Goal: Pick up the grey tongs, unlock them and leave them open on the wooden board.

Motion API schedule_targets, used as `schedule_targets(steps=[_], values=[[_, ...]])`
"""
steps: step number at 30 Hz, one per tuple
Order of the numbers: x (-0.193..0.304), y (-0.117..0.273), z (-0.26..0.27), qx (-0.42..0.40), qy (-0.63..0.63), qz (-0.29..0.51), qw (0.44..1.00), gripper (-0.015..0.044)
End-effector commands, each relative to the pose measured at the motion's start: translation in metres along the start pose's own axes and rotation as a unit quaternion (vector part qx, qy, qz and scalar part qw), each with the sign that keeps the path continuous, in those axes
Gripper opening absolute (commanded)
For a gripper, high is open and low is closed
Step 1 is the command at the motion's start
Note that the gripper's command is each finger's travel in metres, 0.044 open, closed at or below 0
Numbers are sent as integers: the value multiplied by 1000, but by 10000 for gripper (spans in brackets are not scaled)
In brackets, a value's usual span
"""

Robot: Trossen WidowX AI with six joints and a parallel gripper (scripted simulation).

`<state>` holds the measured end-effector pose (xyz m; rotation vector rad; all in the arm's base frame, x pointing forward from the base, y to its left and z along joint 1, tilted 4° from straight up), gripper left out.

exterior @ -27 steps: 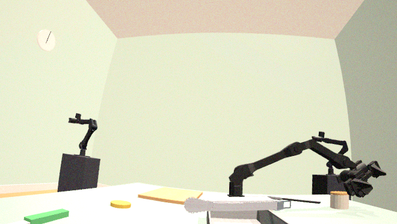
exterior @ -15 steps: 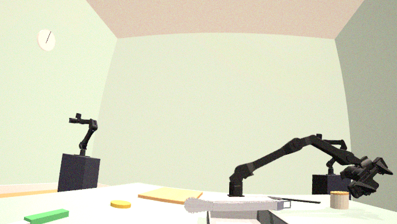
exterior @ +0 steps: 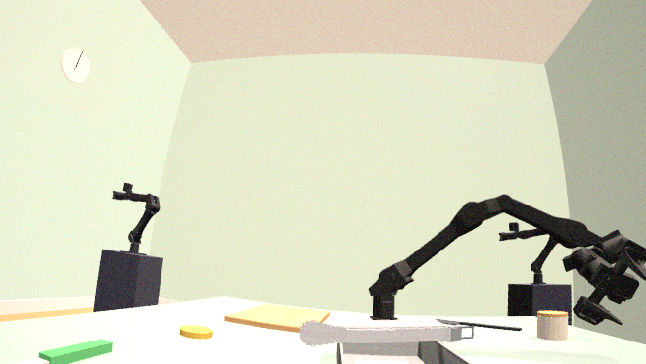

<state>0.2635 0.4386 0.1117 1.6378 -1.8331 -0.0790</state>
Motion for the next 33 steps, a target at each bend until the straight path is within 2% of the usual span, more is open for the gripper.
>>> schedule_targets(steps=[1,9,16,20,24,28,33], values=[[37,-37,-8,-52,-93,18,994,440],[121,-98,-17,-146,-298,66,941,440],[217,-141,-6,-226,-518,148,812,440],[283,-156,11,-258,-649,219,681,440],[343,-159,32,-273,-753,286,526,440],[405,-154,60,-266,-835,355,327,440],[464,-138,100,-233,-862,445,69,440]])
Point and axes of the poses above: the point midway between the two fingers, 35 mm back from their tips, its own y axis back along the fingers, its own z axis across the jaws, x = y × z, the point moved 9 cm from there along y, back along the fingers, and after that the axes turned 3 degrees about y, right-handed, at the moved point
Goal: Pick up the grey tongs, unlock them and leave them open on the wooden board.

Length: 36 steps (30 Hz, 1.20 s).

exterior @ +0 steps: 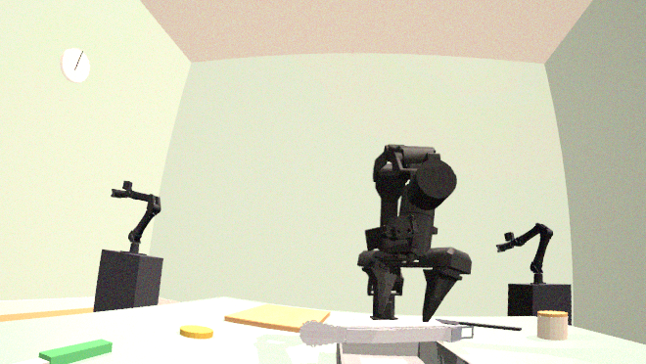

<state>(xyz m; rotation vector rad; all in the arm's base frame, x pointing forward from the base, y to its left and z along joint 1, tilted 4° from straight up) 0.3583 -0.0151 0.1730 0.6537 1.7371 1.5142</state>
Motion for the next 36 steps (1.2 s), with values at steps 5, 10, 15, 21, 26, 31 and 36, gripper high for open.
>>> schedule_targets(steps=[5,10,15,21,26,31,36], values=[[-18,-9,-56,20,-220,79,972,440],[-14,-8,-52,20,-220,79,972,440],[-11,-8,-49,20,-220,80,972,440],[-10,-12,-49,20,-220,79,972,440],[-10,-20,-48,20,-220,79,972,440],[-9,-28,-48,20,-220,79,972,440],[-7,-37,-48,20,-220,79,972,440]])
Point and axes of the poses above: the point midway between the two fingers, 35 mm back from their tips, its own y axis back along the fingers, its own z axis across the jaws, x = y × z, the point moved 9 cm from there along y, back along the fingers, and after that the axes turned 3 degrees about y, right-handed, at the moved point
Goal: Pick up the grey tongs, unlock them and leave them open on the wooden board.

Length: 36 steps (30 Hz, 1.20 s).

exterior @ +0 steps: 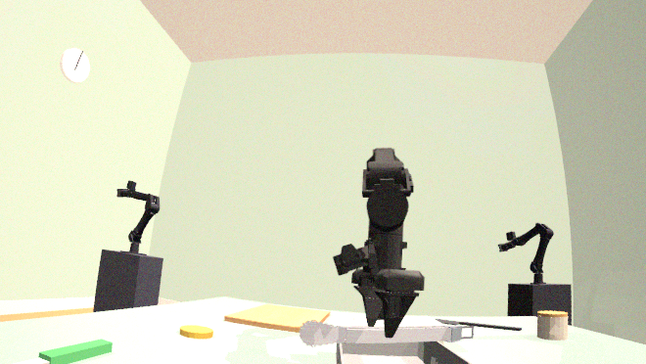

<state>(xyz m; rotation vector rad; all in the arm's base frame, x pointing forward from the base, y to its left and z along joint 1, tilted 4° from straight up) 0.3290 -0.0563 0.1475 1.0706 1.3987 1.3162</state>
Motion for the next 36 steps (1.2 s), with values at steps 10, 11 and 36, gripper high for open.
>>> schedule_targets(steps=[10,11,36], values=[[1,-23,-1,4,-1,3,1000,440],[1,-25,-1,4,-1,3,1000,440],[1,-45,-2,1,-3,1,1000,230]])
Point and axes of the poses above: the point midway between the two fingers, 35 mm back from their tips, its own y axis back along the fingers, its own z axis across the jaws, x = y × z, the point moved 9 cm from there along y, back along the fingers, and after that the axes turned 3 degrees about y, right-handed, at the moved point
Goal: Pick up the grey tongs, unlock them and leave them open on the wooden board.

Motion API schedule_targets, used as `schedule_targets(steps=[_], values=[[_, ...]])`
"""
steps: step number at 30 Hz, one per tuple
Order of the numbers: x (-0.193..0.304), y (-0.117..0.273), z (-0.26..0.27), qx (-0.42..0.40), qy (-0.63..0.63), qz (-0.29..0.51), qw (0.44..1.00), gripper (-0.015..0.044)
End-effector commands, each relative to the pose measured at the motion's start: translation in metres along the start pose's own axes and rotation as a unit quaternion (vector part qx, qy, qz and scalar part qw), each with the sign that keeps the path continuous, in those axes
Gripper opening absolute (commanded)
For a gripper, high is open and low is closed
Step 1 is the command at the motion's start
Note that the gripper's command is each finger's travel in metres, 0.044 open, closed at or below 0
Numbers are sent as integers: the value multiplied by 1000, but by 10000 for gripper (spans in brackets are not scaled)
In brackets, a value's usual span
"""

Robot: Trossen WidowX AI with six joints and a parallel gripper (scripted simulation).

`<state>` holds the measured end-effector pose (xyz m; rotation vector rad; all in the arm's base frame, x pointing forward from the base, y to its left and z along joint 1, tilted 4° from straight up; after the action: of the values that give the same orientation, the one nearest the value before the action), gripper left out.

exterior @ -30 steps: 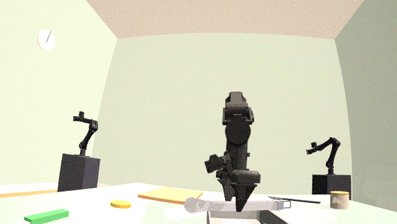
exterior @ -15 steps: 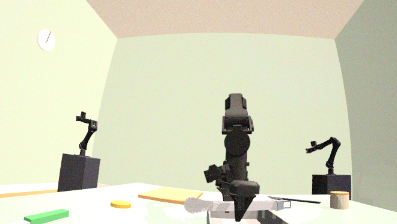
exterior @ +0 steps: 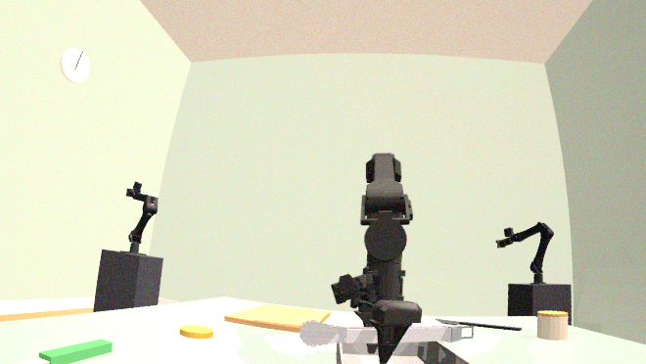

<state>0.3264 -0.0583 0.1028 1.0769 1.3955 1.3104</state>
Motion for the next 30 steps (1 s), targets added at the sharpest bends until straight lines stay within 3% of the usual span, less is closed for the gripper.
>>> schedule_targets(steps=[1,4,18,23,25,30], values=[[0,0,0,0,0,0,1000,204],[0,0,0,0,0,0,1000,125],[0,0,0,0,0,0,1000,32],[0,0,0,0,0,0,1000,-100],[0,8,1,0,0,0,1000,-150],[-1,65,3,2,2,2,1000,-150]])
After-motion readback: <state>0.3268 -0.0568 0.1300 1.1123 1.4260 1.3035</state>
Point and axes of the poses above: the point midway between the two fingers, 35 mm back from their tips, its own y axis back along the fingers, its own z axis across the jaws, x = y × z, the point moved 9 cm from there along y, back along the fingers, and after that the axes turned 3 degrees about y, right-handed, at the moved point
